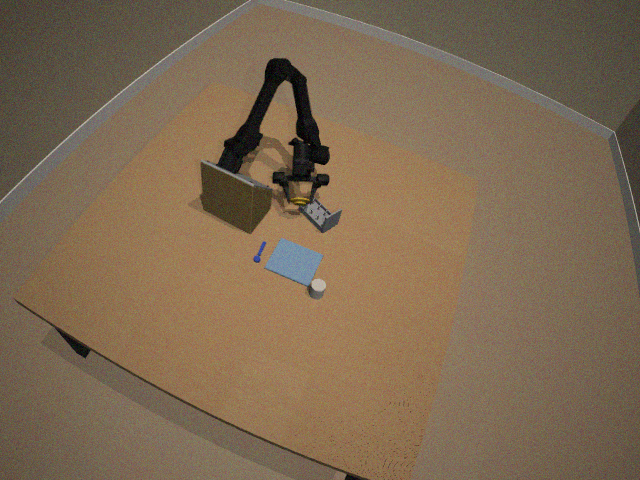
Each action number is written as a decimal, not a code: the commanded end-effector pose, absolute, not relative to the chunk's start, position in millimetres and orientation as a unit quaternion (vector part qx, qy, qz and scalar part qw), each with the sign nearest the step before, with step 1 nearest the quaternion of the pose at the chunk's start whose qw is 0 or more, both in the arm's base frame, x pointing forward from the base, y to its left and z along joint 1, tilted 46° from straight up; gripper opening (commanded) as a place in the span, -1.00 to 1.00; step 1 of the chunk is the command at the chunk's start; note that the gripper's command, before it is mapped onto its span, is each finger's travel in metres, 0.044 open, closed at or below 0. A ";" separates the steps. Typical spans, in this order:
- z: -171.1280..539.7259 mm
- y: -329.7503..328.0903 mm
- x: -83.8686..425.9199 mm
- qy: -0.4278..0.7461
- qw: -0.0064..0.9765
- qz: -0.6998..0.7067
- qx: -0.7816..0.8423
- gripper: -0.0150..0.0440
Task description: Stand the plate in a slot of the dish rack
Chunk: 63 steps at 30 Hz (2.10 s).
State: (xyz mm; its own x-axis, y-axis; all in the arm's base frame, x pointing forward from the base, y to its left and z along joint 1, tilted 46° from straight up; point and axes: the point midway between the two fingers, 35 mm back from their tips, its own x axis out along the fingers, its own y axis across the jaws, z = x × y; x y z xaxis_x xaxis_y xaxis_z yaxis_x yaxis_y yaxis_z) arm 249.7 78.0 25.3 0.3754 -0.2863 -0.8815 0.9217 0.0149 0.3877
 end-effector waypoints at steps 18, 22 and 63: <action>37.7 114.5 254.0 0.150 0.770 -0.358 0.507 -0.49; 42.4 121.9 251.9 0.118 0.783 -0.332 0.513 -0.49; 43.6 116.6 276.4 0.058 0.797 -0.280 0.532 -0.49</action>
State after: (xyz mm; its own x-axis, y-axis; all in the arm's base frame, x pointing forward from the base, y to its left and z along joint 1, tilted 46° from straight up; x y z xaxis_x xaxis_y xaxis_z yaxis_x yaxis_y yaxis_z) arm 272.3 121.3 45.9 0.8385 -0.3810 -0.3895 0.5049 0.2747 0.8183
